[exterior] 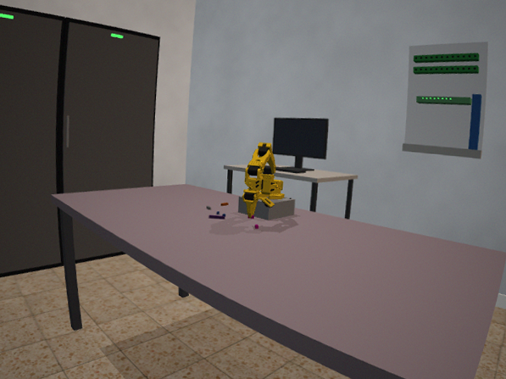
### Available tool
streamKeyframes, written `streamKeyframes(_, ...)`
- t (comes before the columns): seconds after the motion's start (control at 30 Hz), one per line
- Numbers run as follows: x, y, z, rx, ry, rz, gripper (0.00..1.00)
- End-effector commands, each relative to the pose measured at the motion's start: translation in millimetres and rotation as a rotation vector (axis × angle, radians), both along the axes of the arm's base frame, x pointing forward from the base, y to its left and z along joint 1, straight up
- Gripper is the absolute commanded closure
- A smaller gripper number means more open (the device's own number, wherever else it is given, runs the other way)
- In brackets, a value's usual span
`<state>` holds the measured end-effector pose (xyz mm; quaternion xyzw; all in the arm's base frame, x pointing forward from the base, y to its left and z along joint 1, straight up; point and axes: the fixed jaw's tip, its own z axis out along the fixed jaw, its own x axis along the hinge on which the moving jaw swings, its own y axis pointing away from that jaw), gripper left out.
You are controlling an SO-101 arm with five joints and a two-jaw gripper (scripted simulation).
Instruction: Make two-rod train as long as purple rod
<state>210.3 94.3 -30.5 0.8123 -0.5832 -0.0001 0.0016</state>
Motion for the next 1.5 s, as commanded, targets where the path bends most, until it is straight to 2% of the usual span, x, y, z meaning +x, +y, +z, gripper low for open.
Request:
streamKeyframes(0.0,-16.7,38.2,-1.8,-0.006,0.012,0.111,1.0)
streamKeyframes(0.3,-72.1,100.8,-3.0,-0.008,0.009,0.347,1.0)
streamKeyframes(0.37,-72.1,100.8,-3.0,-0.008,0.009,0.347,1.0)
streamKeyframes(0.63,-121.3,130.7,-3.9,-0.008,0.007,0.507,1.0)
streamKeyframes(0.83,-148.3,141.1,-4.3,-0.009,0.006,0.586,1.0)
streamKeyframes(1.17,-166.7,146.1,-4.6,-0.009,0.005,0.638,1.0)
streamKeyframes(1.47,-169.9,146.9,-4.7,-0.009,0.005,0.647,1.0)
